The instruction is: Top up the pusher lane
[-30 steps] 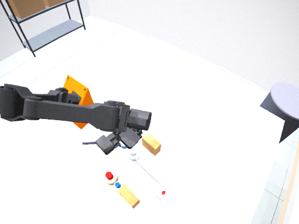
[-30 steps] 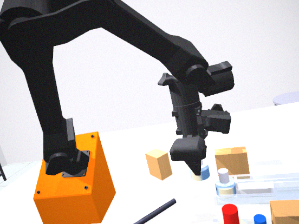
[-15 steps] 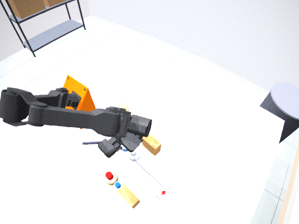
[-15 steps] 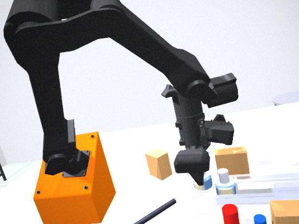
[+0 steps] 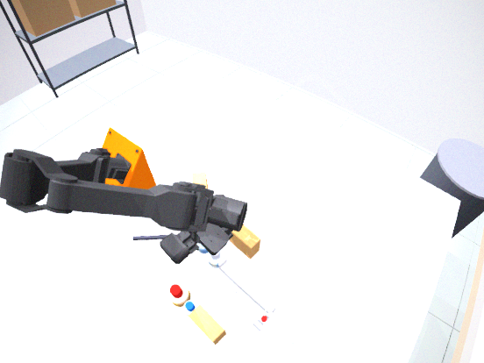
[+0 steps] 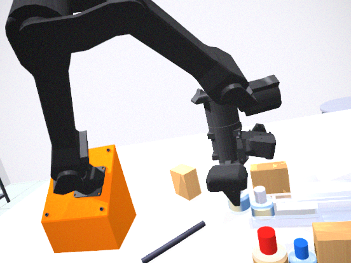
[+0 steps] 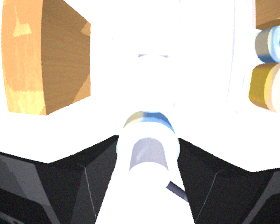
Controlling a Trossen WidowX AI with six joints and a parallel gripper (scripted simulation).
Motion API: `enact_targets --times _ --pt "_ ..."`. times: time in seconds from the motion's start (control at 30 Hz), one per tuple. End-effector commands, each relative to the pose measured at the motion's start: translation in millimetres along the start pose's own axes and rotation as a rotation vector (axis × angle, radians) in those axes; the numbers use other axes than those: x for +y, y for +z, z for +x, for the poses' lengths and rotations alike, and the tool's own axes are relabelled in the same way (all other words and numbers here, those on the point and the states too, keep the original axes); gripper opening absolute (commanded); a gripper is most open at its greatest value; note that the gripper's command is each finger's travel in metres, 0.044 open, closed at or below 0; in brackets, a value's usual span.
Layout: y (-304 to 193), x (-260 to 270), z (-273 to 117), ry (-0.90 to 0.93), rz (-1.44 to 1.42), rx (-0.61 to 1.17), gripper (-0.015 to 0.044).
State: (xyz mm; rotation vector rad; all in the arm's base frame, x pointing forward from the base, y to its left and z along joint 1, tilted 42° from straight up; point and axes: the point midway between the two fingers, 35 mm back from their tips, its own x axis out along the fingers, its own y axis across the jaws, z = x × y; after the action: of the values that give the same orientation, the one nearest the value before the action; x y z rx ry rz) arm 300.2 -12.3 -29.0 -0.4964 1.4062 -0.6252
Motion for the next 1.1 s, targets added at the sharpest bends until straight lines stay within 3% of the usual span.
enact_targets --times 0.0,1.07 --pt "2.5 -0.6 -0.1 -0.004 -0.005 -0.002 0.0" --pt "16.1 -0.6 0.2 -0.004 -0.005 -0.003 0.0"
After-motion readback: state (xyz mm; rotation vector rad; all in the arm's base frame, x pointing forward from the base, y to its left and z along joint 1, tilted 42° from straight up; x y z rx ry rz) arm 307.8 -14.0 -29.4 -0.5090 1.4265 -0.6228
